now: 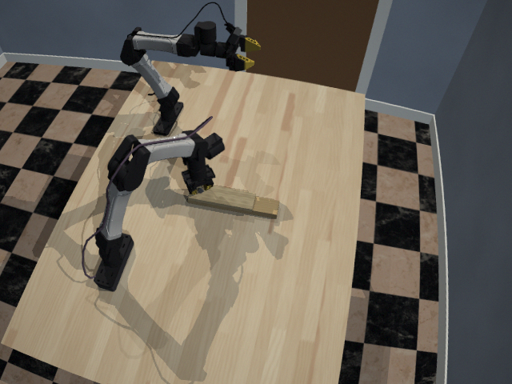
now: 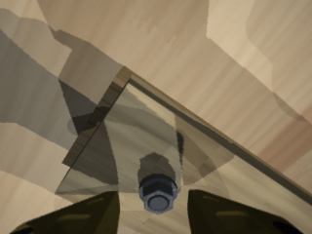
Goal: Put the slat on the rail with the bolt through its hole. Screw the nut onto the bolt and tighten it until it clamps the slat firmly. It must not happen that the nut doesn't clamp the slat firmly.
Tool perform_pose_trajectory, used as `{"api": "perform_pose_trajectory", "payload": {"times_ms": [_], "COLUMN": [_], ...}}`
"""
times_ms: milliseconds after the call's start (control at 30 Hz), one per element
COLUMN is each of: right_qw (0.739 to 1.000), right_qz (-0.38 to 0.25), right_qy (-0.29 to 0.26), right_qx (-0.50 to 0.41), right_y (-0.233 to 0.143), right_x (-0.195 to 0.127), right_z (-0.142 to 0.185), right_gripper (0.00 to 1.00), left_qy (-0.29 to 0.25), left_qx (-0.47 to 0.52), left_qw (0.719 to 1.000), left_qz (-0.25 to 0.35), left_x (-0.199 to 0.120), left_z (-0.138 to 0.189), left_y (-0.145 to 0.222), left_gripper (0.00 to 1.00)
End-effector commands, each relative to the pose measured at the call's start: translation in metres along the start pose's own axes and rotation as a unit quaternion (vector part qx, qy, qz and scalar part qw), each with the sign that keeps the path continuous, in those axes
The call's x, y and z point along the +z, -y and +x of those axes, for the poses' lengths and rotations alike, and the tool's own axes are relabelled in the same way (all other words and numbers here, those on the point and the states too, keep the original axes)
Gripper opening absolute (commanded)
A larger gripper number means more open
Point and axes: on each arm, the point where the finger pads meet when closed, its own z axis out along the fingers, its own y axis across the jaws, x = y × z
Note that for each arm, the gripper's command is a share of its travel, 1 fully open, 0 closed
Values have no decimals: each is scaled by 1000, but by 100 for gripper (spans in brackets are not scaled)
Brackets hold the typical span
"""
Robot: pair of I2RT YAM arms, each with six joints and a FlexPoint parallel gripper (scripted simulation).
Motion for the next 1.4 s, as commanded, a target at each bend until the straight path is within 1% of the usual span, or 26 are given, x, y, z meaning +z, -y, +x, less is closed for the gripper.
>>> {"api": "perform_pose_trajectory", "payload": {"times_ms": [0,1367], "right_qw": [1000,1000], "right_qz": [8,8], "right_qy": [5,5], "right_qx": [-1,-1], "right_y": [3,4], "right_x": [-5,5], "right_z": [-2,-2], "right_gripper": [36,36], "left_qy": [10,10], "left_qx": [1,1], "left_qw": [1000,1000], "left_qz": [1,1], "left_x": [-2,-2], "left_z": [-7,-7], "left_y": [1,1], "left_gripper": [100,100]}}
